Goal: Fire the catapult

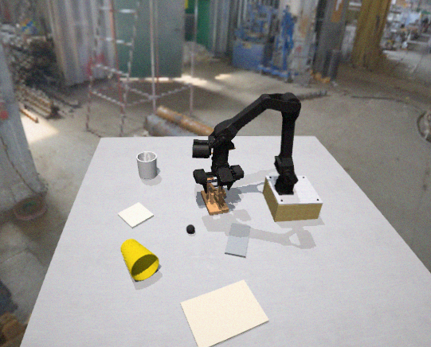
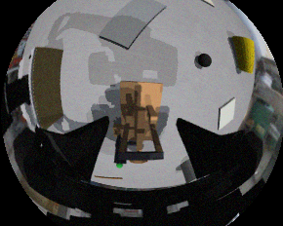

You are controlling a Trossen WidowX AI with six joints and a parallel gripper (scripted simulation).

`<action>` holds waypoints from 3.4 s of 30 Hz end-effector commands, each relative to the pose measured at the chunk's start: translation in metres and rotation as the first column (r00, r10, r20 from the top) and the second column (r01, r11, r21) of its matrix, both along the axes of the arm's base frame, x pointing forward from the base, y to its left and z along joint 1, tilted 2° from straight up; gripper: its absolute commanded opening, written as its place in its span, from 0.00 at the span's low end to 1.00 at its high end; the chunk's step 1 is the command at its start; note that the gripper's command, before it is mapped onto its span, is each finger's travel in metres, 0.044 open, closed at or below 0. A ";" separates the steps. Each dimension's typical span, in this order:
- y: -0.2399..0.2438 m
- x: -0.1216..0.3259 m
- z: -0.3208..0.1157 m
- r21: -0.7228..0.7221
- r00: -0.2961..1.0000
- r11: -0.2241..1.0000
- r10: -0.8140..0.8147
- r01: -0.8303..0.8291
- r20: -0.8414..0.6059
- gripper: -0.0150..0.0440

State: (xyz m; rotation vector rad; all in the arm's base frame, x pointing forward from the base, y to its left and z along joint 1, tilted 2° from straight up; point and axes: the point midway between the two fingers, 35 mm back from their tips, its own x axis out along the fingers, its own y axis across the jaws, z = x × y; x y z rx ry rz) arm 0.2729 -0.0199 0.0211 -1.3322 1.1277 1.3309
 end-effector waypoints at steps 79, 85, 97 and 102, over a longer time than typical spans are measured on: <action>-0.080 0.010 -0.001 -0.010 0.768 0.768 -0.640 0.640 -0.002 0.25; -0.085 0.014 -0.001 -0.010 0.748 0.748 -0.663 0.663 -0.001 0.25; -0.086 0.015 -0.013 -0.010 0.748 0.748 -0.663 0.663 -0.001 0.25; -0.086 0.016 -0.022 -0.010 0.748 0.748 -0.664 0.663 -0.001 0.25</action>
